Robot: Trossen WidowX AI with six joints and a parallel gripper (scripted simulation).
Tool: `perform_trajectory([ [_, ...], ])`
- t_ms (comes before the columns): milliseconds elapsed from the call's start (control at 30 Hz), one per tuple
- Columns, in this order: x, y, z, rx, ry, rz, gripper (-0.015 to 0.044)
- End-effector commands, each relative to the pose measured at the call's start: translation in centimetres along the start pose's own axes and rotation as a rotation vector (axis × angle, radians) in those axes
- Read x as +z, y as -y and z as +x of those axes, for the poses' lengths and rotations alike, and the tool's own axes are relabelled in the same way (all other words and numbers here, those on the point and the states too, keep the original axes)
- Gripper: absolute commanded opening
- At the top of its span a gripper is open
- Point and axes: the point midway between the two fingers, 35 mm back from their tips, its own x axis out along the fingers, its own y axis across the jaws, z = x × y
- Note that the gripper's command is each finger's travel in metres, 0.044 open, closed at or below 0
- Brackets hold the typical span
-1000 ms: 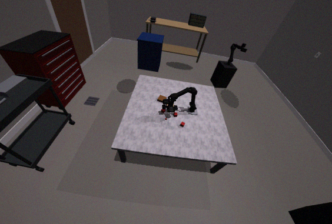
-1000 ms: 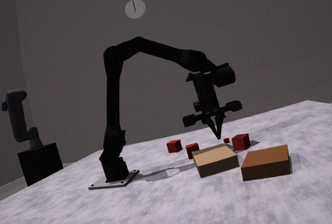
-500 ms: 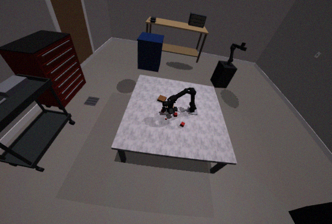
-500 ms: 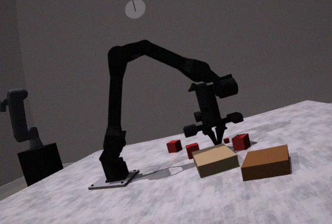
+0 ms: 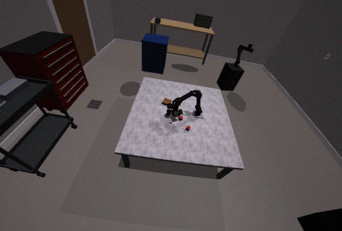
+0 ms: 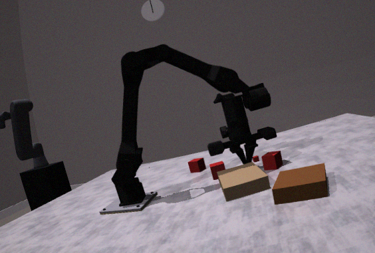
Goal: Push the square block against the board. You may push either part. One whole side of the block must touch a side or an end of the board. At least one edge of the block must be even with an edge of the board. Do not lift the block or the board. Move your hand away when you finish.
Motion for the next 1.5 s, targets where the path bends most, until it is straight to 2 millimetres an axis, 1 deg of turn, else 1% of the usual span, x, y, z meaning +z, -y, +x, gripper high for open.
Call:
perform_trajectory([
  [0, -0.6, 0.0, 0.1, 0.002, -0.002, -0.001, 0.0],
  [1467, -4.6, 0.2, 0.1, 0.001, -0.005, -0.001, 0.0],
])
